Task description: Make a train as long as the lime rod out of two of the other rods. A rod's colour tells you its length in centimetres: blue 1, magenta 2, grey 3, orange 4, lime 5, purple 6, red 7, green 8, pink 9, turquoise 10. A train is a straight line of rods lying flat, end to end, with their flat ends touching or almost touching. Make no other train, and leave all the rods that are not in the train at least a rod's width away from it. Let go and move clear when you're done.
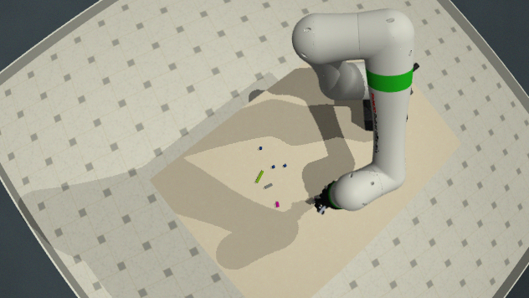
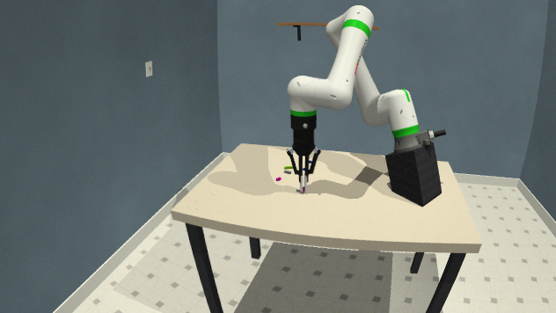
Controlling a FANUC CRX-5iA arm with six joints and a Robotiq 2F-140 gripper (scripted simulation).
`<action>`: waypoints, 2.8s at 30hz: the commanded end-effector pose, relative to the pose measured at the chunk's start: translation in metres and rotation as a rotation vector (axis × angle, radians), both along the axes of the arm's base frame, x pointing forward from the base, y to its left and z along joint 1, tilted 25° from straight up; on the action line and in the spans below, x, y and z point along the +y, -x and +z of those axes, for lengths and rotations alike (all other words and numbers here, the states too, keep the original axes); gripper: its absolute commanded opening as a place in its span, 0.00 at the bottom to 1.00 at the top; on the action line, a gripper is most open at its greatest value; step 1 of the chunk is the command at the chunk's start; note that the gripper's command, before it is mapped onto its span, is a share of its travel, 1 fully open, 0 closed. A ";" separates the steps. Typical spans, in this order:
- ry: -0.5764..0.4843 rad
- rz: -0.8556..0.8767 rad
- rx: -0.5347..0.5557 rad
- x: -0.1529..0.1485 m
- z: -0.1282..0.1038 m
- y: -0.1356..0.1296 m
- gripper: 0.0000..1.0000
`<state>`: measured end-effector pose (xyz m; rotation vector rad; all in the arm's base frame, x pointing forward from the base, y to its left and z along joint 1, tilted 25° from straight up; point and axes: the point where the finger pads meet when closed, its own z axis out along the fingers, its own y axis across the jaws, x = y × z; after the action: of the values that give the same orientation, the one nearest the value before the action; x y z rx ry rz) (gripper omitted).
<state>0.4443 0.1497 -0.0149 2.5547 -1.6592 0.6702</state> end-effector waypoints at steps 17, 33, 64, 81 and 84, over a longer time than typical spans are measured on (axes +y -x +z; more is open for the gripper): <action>0.000 0.000 0.000 0.000 0.000 0.000 0.03; 0.000 0.000 0.000 -0.001 -0.004 -0.002 0.03; 0.000 0.000 0.000 -0.003 -0.011 -0.004 0.03; 0.000 0.000 0.000 -0.003 -0.011 -0.004 0.03; 0.000 0.000 0.000 -0.003 -0.011 -0.004 0.05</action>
<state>0.4484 0.1467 -0.0257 2.5547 -1.6592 0.6702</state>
